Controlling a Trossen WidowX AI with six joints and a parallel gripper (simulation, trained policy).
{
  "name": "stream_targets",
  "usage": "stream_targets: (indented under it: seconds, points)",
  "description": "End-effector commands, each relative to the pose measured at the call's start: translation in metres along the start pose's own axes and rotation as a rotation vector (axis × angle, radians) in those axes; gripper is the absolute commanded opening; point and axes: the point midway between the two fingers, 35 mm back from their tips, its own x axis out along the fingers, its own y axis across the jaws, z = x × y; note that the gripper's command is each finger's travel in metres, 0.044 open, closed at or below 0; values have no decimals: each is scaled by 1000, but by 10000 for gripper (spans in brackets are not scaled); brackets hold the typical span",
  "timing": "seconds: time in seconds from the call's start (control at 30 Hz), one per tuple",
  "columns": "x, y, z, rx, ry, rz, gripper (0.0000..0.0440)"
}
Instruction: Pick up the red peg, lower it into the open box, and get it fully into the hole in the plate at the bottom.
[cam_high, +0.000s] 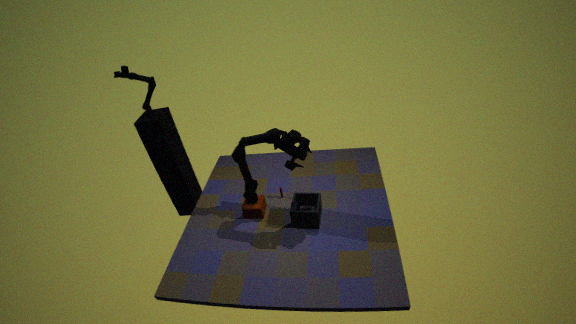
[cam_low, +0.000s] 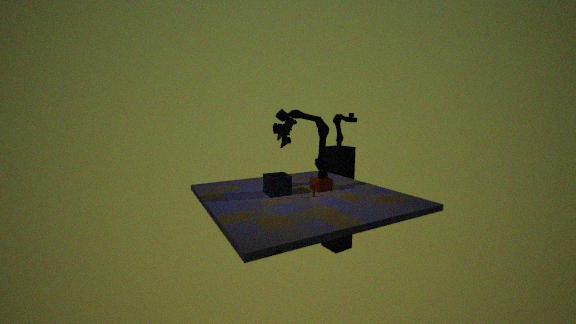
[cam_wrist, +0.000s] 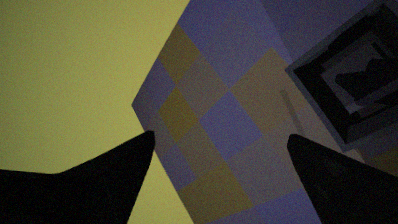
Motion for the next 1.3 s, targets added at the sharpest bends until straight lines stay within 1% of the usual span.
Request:
stream_targets:
  seconds: [0.0, 0.33, 0.63, 0.93, 1.27]
  points:
    - [6, -6, -33, 70, 62, -48, 428]
    - [19, -33, -110, 224, 200, -203, 426]
    - [25, -64, -165, 352, 263, -373, 428]
    - [32, -99, -205, 461, 261, -545, 434]
    - [45, -135, -233, 510, 202, -702, 440]
